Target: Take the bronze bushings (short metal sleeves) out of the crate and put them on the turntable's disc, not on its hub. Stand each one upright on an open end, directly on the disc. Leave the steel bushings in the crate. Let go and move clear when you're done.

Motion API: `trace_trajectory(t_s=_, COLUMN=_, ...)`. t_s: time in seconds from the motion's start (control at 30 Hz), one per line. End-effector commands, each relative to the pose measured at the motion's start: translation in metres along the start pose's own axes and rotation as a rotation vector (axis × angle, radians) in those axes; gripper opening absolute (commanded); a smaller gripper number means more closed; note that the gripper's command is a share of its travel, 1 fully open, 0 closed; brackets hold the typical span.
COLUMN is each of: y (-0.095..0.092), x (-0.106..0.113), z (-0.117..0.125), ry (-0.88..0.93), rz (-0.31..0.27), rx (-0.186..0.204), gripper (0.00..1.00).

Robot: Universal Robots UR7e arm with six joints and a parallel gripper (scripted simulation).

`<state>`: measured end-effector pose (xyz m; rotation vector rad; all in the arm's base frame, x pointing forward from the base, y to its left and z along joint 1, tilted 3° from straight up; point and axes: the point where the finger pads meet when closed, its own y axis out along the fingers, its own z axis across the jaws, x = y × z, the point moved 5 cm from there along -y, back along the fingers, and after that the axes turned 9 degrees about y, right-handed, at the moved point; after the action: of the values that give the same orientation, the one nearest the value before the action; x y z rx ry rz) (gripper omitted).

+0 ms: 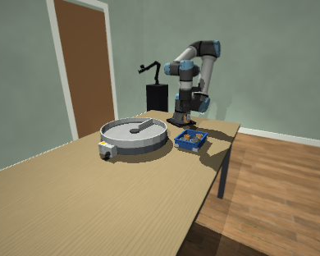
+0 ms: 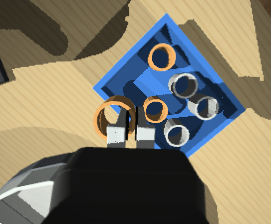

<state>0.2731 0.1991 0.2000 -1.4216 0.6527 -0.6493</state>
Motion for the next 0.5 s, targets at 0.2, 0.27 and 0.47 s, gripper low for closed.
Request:
trace_trajectory(t_s=0.2, y=0.000, x=0.024, z=-0.010, ry=0.000, rz=0.000, rx=0.001, gripper=0.00)
trace_trajectory(t_s=0.27, y=0.000, x=0.031, z=-0.013, ry=0.000, rz=0.000, rx=0.001, gripper=0.00)
trace_trajectory(t_s=0.47, y=0.000, x=0.053, z=-0.022, ry=0.000, rz=0.000, rx=0.001, gripper=0.00)
